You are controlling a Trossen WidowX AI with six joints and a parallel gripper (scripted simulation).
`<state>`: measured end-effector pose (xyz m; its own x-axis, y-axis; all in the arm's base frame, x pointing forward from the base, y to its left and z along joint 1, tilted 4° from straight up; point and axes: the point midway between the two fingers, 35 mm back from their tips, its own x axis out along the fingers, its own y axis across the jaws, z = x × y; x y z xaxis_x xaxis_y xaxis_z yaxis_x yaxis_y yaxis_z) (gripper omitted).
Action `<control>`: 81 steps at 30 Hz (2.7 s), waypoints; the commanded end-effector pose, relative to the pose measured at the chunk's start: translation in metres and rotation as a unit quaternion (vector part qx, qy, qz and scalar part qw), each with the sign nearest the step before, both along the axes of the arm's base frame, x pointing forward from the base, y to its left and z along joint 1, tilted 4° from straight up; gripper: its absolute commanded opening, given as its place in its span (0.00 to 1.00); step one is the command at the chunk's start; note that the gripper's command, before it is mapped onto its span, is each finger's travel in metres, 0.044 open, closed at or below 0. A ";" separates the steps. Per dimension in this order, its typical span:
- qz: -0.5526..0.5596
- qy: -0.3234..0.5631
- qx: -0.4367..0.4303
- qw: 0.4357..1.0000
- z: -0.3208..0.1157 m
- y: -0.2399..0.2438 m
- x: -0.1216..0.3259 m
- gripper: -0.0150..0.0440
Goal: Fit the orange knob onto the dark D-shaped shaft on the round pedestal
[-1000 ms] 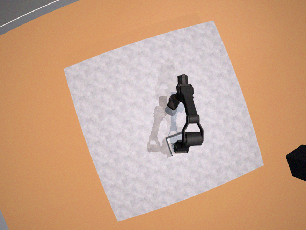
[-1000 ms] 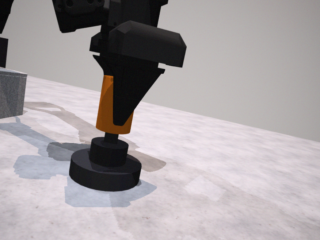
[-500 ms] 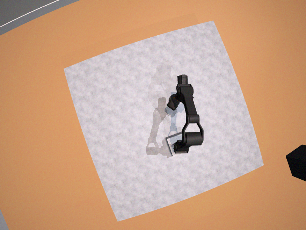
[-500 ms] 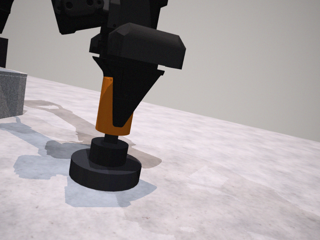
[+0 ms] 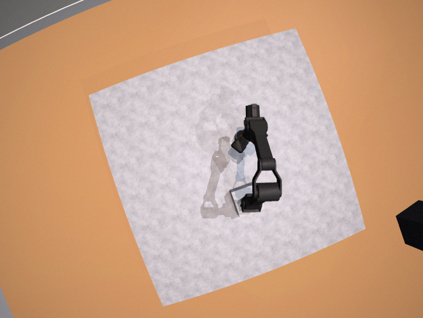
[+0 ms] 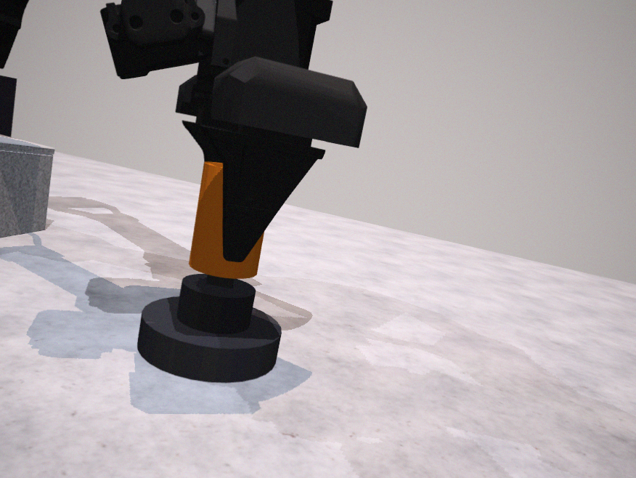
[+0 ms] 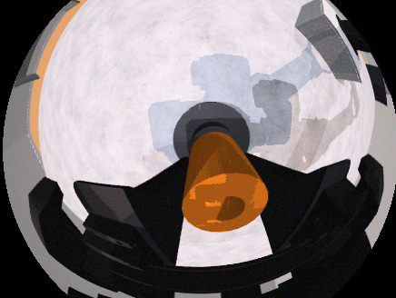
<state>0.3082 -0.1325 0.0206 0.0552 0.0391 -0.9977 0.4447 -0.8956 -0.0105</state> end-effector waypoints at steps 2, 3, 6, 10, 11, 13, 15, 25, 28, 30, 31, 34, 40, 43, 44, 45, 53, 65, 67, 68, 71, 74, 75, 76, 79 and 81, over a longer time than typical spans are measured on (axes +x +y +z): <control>-0.001 0.003 0.003 1.000 -0.004 0.001 -0.001 0.25; -0.001 0.003 0.003 1.000 -0.005 0.002 -0.001 0.25; -0.001 0.003 0.003 1.000 -0.006 0.002 -0.002 0.25; -0.001 0.003 0.003 1.000 -0.008 0.002 -0.002 0.25; -0.001 0.003 0.003 1.000 -0.008 0.002 -0.002 0.25; -0.001 0.003 0.003 1.000 -0.009 0.002 -0.002 0.25; -0.001 0.003 0.003 1.000 -0.009 0.002 -0.002 0.25; -0.001 0.003 0.003 1.000 -0.011 0.003 -0.001 0.25; -0.001 0.003 0.003 1.000 -0.009 0.003 -0.001 0.25; -0.001 0.003 0.003 1.000 -0.009 0.003 -0.001 0.25; -0.001 0.003 0.003 1.000 -0.009 0.003 -0.001 0.25; 0.006 0.002 0.002 1.000 -0.009 0.003 -0.001 0.25; 0.011 0.002 0.002 1.000 -0.009 0.003 0.000 0.25; 0.001 0.003 0.003 1.000 -0.009 0.003 0.000 0.25; -0.001 0.003 0.003 1.000 -0.009 0.003 0.000 0.25; -0.005 0.003 0.003 1.000 -0.009 0.003 0.000 0.25; -0.029 0.004 0.004 1.000 -0.009 0.003 0.001 0.25; 0.003 0.003 0.003 1.000 -0.010 0.002 0.000 0.25; 0.011 0.002 0.002 1.000 -0.010 0.002 0.000 0.25; 0.013 0.002 0.002 1.000 -0.010 0.002 0.000 0.25; 0.024 0.002 0.001 1.000 -0.010 0.002 0.000 0.25; 0.030 0.001 0.001 1.000 -0.010 0.002 -0.001 0.25; 0.028 0.002 0.001 1.000 -0.010 0.002 -0.001 0.25; 0.025 0.002 0.001 1.000 -0.010 0.003 -0.001 0.25; 0.015 0.002 0.002 1.000 -0.010 0.003 -0.001 0.25; 0.021 0.001 -0.002 1.000 -0.010 0.000 0.000 0.25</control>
